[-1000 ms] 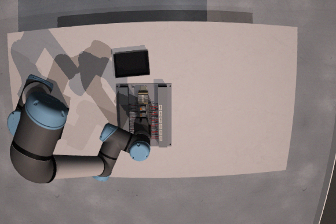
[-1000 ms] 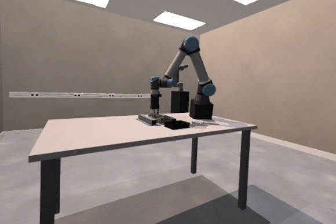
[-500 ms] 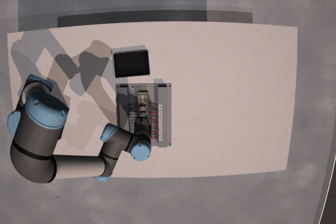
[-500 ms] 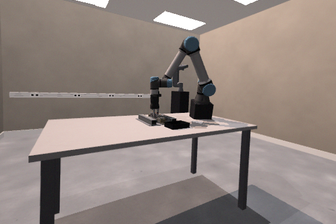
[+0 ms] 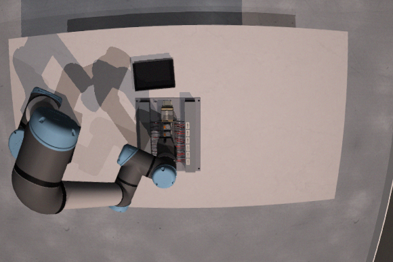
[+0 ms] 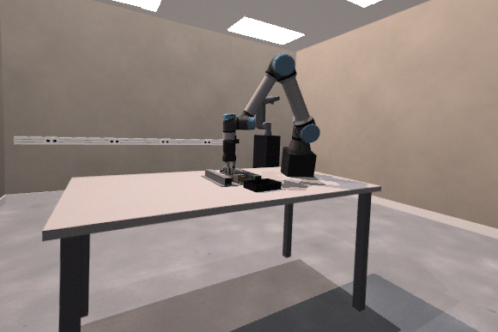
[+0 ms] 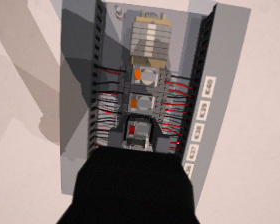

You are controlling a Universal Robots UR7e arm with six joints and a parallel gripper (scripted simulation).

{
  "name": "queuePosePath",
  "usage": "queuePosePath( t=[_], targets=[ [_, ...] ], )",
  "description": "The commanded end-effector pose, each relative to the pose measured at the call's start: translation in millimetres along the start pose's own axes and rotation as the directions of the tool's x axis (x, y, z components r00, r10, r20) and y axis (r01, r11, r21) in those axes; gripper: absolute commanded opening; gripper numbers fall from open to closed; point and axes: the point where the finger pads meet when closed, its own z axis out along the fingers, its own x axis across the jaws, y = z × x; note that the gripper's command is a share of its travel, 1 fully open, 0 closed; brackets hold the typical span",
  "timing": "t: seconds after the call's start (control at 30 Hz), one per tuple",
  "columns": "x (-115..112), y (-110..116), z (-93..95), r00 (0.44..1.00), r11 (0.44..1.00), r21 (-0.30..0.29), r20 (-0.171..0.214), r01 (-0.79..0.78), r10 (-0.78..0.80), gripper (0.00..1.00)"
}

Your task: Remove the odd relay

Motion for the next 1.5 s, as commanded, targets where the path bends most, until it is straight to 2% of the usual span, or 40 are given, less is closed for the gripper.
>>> queuePosePath(
  t=[0.0,0.23,0.6,1.17,1.47],
  targets=[
    [-0.1,-1.2,-0.4,1.0,1.0,0.002,-0.001,0.0,0.0,0.0],
    [-0.2,-1.2,-0.4,1.0,1.0,0.002,-0.003,0.0,0.0,0.0],
    [-0.8,-1.2,-0.7,0.999,1.0,0.003,-0.038,0.0,0.0,0.0],
    [-1.6,-1.2,-0.7,0.998,1.0,0.003,-0.065,0.001,0.0,0.0],
    [-1.8,-1.2,-0.7,0.998,1.0,0.003,-0.069,0.0,0.0,0.0]
  ],
)
